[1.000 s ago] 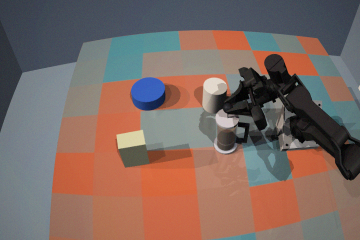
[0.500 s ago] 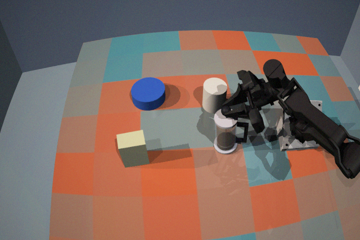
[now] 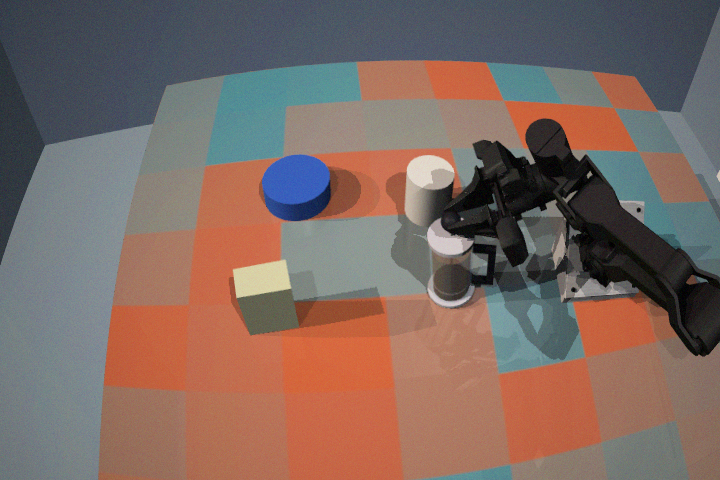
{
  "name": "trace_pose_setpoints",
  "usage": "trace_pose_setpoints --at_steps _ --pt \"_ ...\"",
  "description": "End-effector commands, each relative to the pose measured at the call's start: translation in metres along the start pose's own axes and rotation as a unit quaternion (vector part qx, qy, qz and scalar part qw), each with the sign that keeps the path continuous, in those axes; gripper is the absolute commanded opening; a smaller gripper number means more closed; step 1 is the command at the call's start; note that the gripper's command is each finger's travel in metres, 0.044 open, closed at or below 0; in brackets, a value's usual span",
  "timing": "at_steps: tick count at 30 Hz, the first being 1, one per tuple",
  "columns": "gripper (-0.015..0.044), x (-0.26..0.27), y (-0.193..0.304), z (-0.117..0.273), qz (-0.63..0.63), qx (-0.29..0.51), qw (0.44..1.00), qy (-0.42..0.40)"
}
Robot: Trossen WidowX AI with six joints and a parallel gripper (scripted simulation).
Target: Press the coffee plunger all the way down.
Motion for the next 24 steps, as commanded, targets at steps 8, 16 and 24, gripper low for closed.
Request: trace_pose_setpoints --at_steps 8,16,24 --pt "0.0169 0.0001 0.0001 0.0000 0.000 0.000 1.000 0.000" --pt "0.0379 0.0001 0.0001 0.0000 0.000 0.000 1.000 0.000" --pt "0.0440 -0.0022 -0.0054 0.0034 0.001 0.004 1.000 0.003"
Point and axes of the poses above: the point midway between the two fingers, 35 mm back from their tips, its own z axis back along the fingers, its own x axis across the jaws, y = z × x, the point moved 8 cm from there along z, back along the fingers
